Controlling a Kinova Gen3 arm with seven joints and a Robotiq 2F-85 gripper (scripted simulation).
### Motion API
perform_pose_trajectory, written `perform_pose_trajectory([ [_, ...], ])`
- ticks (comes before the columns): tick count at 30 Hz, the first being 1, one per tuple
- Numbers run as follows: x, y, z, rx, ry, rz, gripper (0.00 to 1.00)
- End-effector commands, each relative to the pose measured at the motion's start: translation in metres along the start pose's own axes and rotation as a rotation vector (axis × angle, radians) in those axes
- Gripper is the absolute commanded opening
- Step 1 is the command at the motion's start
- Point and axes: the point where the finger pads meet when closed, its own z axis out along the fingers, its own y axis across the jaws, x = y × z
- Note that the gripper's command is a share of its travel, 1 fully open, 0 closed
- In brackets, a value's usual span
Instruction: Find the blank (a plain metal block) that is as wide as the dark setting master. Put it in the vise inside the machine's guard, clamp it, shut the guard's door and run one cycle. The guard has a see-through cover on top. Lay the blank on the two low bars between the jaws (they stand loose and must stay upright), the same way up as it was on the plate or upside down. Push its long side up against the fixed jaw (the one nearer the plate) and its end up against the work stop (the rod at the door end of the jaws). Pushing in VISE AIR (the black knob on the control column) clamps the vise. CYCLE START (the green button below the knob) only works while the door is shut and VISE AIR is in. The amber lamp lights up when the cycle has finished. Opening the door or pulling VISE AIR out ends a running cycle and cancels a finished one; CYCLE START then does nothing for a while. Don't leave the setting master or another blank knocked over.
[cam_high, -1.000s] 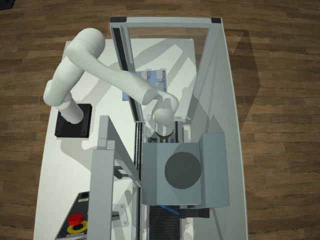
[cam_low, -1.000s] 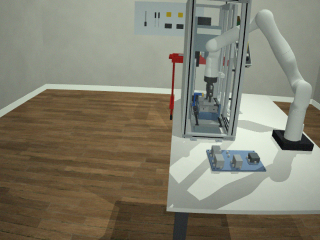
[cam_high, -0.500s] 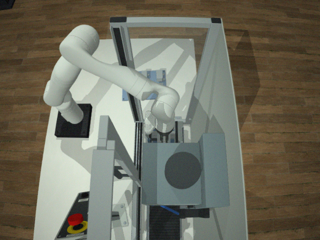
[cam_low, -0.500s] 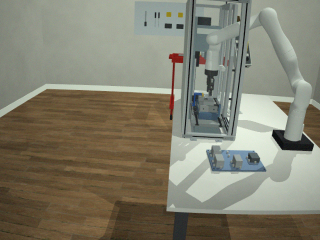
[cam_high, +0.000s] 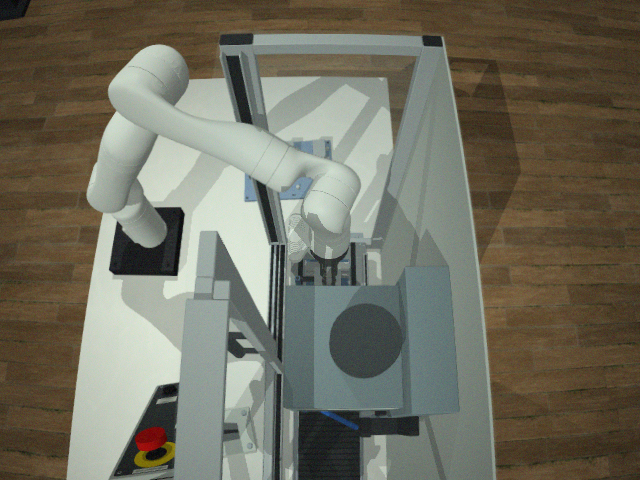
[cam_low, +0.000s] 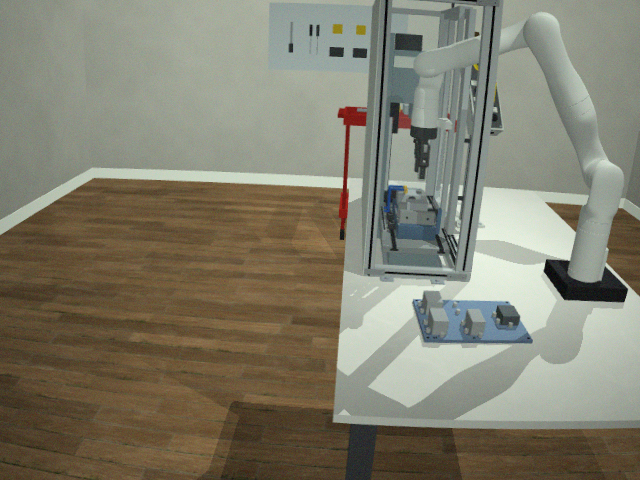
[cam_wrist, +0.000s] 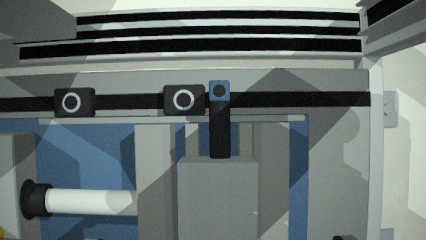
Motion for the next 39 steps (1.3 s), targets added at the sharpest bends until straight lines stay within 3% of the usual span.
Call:
perform_pose_trajectory([
  [1,0.000,0.000,-0.006,0.000,0.000,0.000,1.00],
  [9,0.000,0.000,-0.006,0.000,0.000,0.000,1.00],
  [14,0.000,0.000,-0.024,0.000,0.000,0.000,1.00],
  [26,0.000,0.000,-0.024,0.000,0.000,0.000,1.00],
  [31,0.050,-0.001,-0.024,0.000,0.000,0.000,1.00],
  [39,0.050,-0.001,-0.024,0.000,0.000,0.000,1.00],
])
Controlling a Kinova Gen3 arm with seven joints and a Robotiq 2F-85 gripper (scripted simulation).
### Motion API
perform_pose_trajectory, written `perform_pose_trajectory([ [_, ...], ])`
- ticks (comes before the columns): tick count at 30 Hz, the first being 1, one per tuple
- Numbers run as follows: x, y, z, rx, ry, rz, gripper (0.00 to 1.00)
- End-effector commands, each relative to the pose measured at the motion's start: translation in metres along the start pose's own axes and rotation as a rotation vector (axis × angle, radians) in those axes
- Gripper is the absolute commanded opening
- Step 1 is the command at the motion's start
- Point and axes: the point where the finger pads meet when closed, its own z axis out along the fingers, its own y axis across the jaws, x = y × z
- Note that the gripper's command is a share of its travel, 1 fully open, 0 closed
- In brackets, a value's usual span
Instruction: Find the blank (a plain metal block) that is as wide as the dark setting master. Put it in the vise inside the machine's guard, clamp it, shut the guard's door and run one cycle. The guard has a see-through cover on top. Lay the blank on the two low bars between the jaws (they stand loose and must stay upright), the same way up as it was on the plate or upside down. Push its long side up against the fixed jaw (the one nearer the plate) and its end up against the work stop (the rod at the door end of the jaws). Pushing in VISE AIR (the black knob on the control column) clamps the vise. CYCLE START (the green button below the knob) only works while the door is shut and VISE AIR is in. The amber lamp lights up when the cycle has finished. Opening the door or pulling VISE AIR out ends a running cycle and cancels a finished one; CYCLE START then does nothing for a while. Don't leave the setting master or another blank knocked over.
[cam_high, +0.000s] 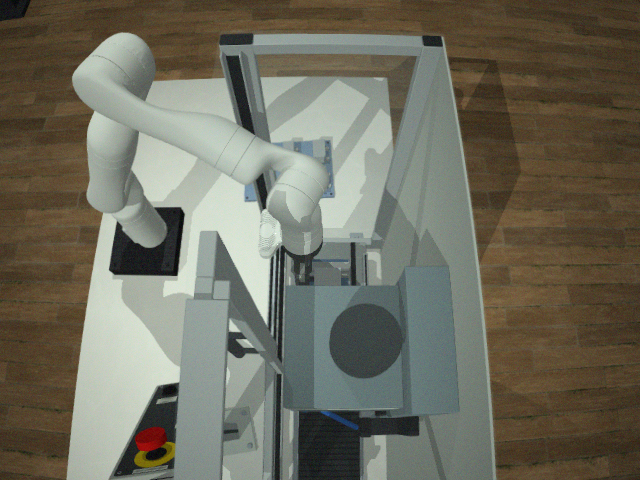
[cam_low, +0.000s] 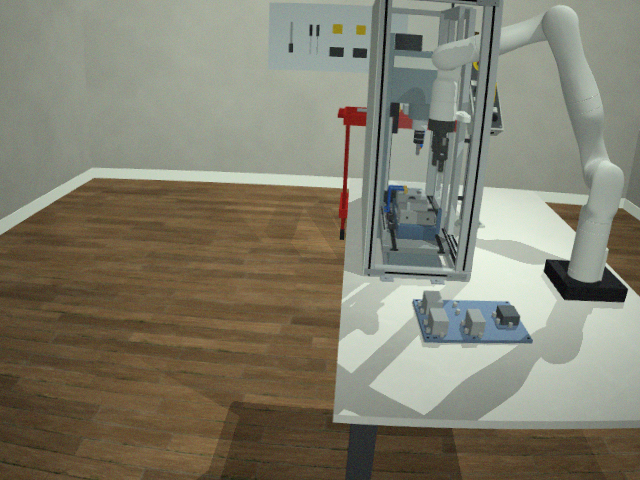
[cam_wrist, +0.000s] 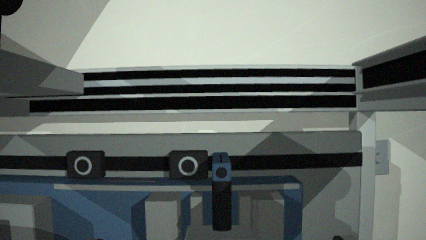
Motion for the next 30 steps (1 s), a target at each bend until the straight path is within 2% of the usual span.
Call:
perform_pose_trajectory([
  [1,0.000,0.000,-0.001,0.001,-0.003,0.000,1.00],
  [4,0.000,0.000,-0.001,0.001,-0.003,0.000,1.00],
  [9,0.050,-0.001,-0.001,0.001,-0.002,0.000,1.00],
  [21,0.050,-0.001,-0.001,0.001,-0.002,0.000,1.00],
  [26,0.100,-0.002,-0.001,0.001,-0.002,0.000,1.00],
  [30,0.100,-0.002,-0.001,0.001,-0.002,0.000,1.00],
])
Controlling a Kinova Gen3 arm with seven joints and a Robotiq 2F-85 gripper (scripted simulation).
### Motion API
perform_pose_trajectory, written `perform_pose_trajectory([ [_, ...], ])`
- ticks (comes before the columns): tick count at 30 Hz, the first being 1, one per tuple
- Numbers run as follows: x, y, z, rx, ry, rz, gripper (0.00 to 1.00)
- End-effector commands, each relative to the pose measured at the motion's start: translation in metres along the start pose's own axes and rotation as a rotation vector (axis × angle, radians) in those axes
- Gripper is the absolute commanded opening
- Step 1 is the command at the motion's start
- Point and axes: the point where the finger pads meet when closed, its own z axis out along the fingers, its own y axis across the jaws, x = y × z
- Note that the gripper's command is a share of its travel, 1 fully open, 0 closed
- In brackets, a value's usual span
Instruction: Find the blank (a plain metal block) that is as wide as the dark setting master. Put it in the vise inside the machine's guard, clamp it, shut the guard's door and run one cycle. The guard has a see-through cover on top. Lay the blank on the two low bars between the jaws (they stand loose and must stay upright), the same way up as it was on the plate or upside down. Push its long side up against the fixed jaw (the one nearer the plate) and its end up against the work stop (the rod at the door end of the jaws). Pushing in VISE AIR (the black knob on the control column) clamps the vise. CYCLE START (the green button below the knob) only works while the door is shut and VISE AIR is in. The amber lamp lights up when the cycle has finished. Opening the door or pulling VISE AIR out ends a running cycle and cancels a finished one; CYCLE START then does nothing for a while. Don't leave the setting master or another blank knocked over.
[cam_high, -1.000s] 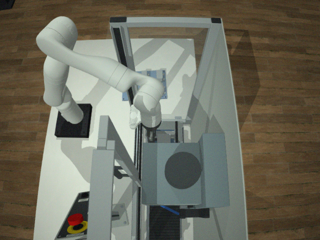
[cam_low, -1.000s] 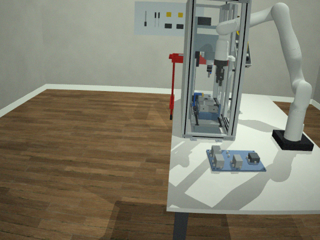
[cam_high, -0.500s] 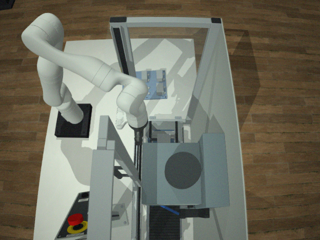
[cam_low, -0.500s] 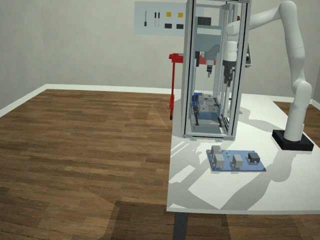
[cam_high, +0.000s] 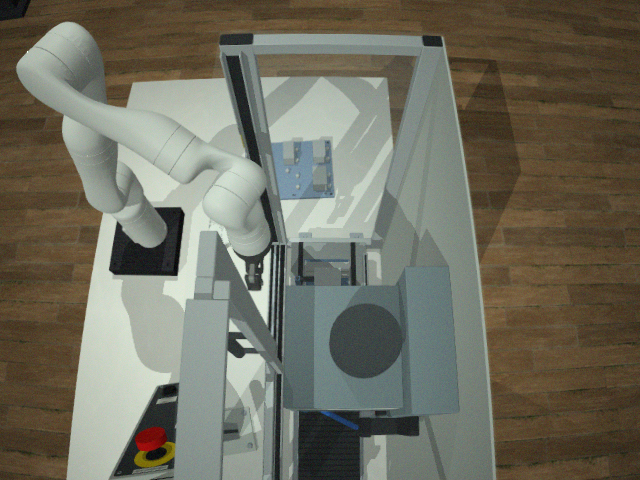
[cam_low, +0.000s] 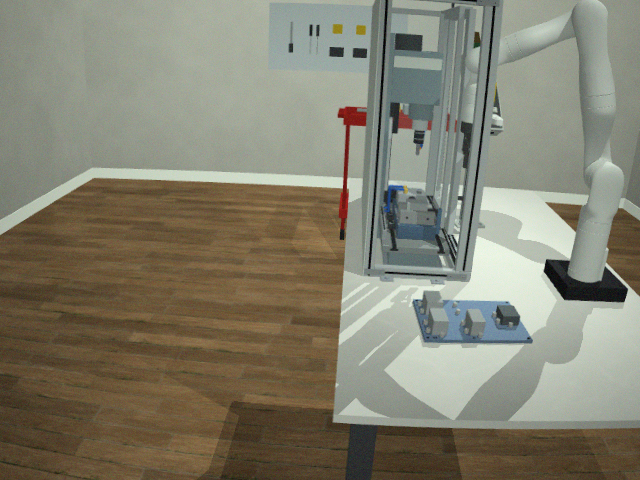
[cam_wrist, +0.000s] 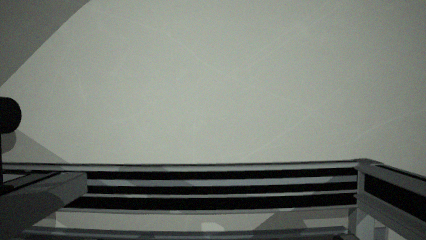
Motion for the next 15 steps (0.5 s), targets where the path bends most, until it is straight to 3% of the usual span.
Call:
perform_pose_trajectory([
  [1,0.006,-0.001,-0.001,0.002,-0.004,0.000,1.00],
  [8,0.006,-0.001,-0.001,0.002,-0.004,0.000,1.00],
  [13,0.056,-0.002,-0.001,0.002,-0.004,0.000,1.00],
  [15,0.056,-0.002,-0.001,0.002,-0.004,0.000,1.00],
])
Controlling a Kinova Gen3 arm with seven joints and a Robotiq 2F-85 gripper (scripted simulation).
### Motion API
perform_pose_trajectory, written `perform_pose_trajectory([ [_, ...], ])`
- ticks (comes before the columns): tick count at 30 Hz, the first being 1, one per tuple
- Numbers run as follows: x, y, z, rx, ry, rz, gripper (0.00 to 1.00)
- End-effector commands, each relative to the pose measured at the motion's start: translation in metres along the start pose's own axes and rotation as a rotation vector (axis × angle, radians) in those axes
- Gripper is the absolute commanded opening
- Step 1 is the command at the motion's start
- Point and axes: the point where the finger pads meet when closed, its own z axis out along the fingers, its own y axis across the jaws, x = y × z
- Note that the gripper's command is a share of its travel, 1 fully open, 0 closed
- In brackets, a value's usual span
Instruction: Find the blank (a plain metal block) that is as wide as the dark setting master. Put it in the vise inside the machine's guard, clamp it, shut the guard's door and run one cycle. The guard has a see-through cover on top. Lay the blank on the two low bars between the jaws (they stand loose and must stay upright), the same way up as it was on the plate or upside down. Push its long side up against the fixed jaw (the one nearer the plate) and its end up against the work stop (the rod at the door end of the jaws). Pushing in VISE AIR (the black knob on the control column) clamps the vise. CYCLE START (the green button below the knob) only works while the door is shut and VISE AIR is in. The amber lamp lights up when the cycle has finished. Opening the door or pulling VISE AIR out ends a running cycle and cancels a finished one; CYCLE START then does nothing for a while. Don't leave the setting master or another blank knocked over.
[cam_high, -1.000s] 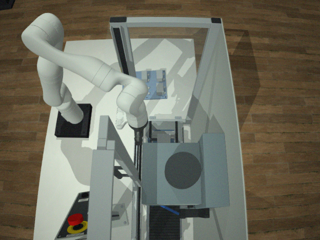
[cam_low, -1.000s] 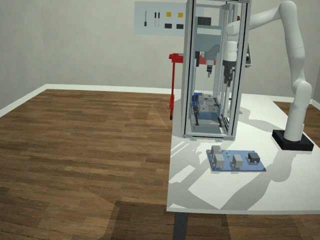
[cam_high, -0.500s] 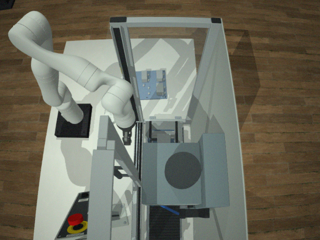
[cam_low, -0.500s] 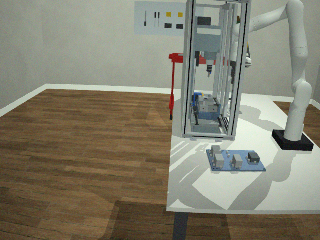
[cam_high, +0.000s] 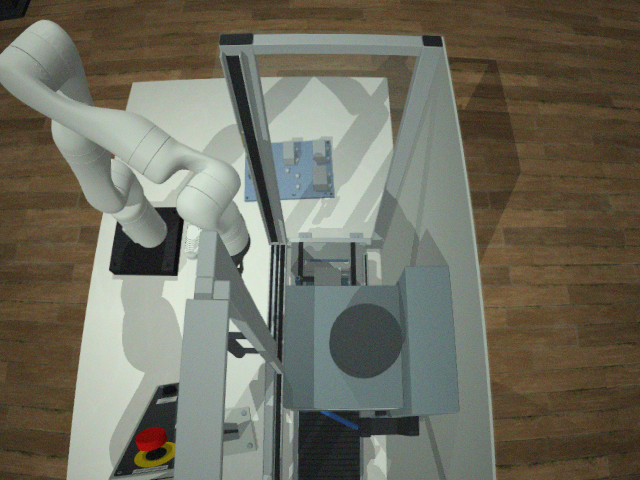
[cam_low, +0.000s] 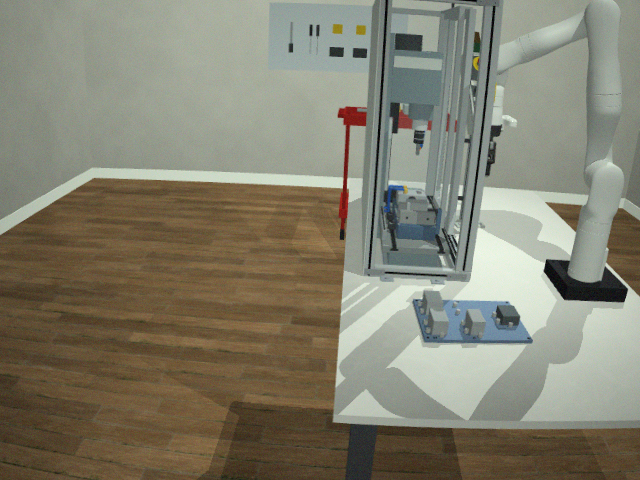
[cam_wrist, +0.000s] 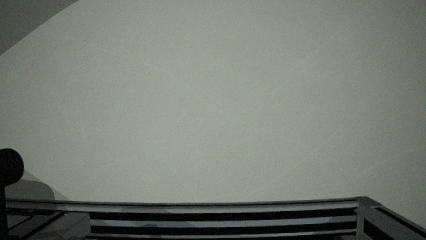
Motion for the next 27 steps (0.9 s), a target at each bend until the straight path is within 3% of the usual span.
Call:
perform_pose_trajectory([
  [1,0.016,-0.001,-0.001,0.002,-0.004,0.000,1.00],
  [10,0.016,-0.001,-0.001,0.002,-0.004,0.000,1.00],
  [15,0.066,-0.002,-0.001,0.002,-0.004,0.000,1.00],
  [27,0.066,-0.002,-0.001,0.002,-0.004,0.000,1.00],
])
